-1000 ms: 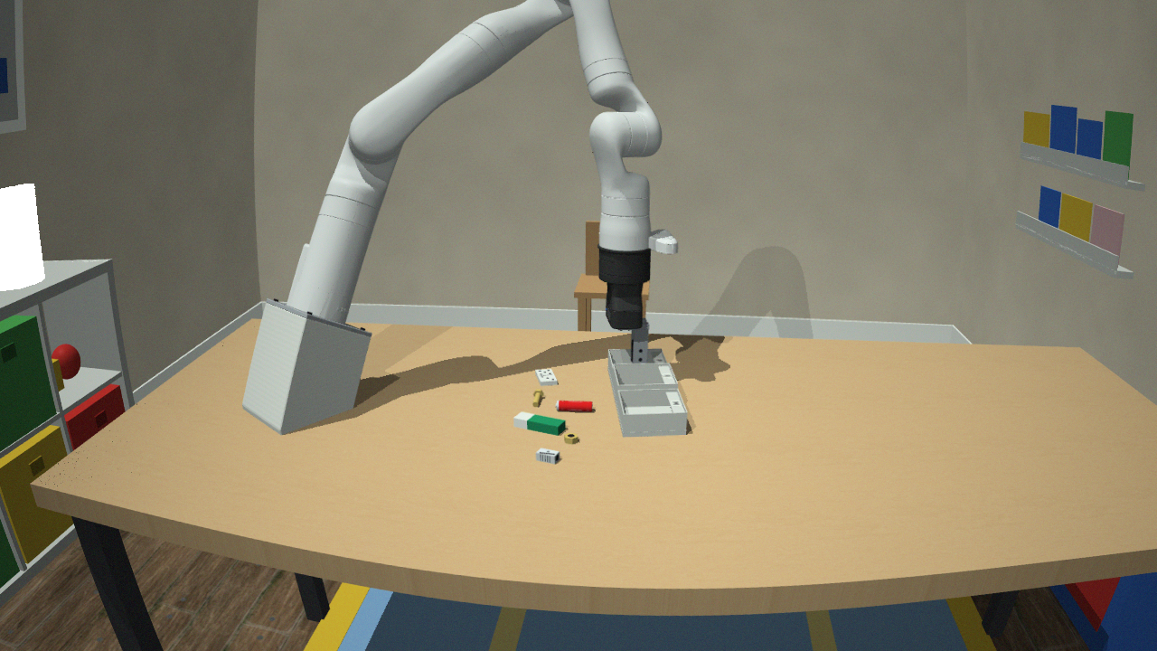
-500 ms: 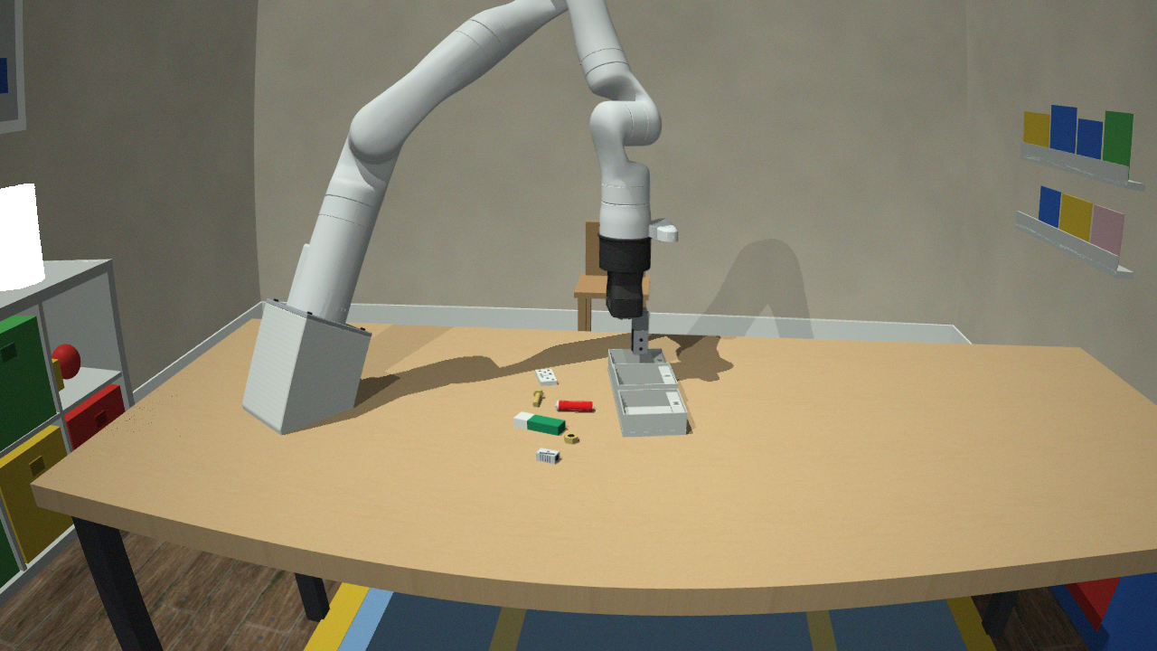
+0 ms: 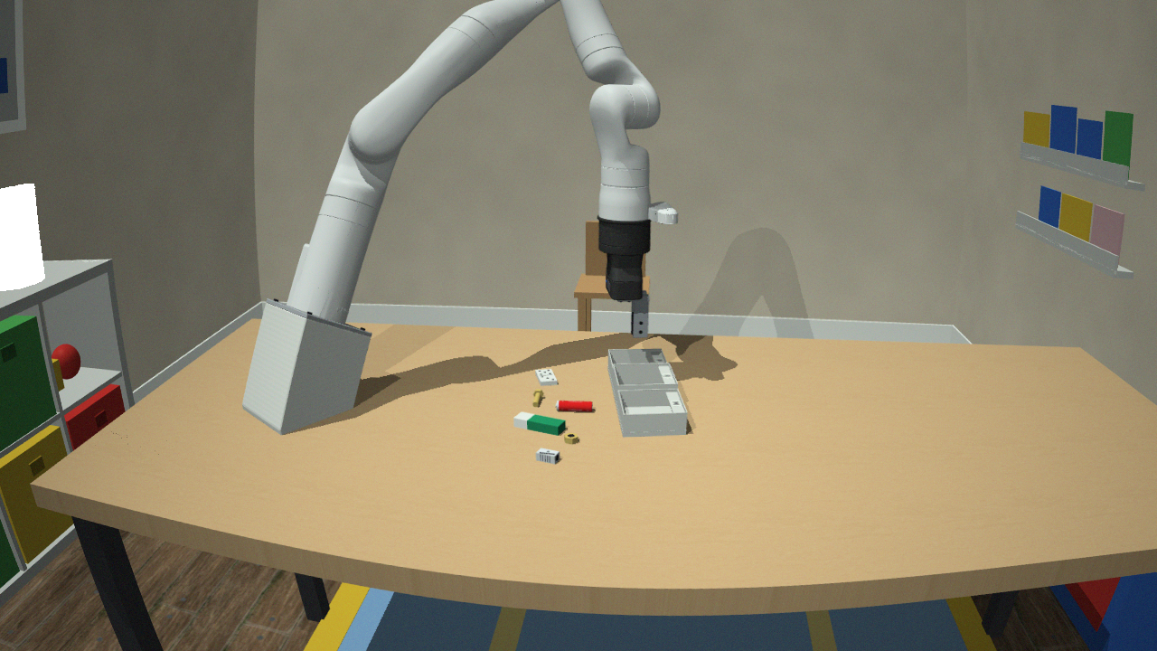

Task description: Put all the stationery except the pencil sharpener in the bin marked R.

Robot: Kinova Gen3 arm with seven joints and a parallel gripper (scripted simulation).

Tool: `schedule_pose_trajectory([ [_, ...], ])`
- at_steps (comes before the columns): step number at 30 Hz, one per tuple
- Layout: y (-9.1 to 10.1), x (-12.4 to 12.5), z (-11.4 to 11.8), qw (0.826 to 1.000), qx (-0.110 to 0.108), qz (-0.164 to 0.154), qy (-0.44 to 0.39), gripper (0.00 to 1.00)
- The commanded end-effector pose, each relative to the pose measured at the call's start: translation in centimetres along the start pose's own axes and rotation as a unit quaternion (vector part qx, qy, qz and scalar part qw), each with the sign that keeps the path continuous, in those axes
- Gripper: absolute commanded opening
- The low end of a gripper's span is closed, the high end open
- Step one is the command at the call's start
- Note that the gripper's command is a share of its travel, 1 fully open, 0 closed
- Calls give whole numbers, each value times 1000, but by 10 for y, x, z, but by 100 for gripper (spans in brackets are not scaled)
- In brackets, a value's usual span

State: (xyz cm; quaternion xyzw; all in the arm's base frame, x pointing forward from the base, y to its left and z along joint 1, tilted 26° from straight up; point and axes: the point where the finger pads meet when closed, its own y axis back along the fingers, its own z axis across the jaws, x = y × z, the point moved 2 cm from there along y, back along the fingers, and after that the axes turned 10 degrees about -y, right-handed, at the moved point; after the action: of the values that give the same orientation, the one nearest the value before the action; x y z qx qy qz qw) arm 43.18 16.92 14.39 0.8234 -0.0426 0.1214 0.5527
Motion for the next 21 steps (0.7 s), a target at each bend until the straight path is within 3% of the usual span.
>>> schedule_pose_trajectory([
  [1, 3, 2, -3, 1000, 2, 2, -2, 31],
  [5, 37, 2, -2, 1000, 2, 1, -1, 31],
  [7, 37, 2, -2, 1000, 2, 1, -1, 31],
  [19, 137, 1, -1, 1000, 1, 1, -2, 31],
  [21, 137, 1, -1, 1000, 1, 1, -2, 31],
])
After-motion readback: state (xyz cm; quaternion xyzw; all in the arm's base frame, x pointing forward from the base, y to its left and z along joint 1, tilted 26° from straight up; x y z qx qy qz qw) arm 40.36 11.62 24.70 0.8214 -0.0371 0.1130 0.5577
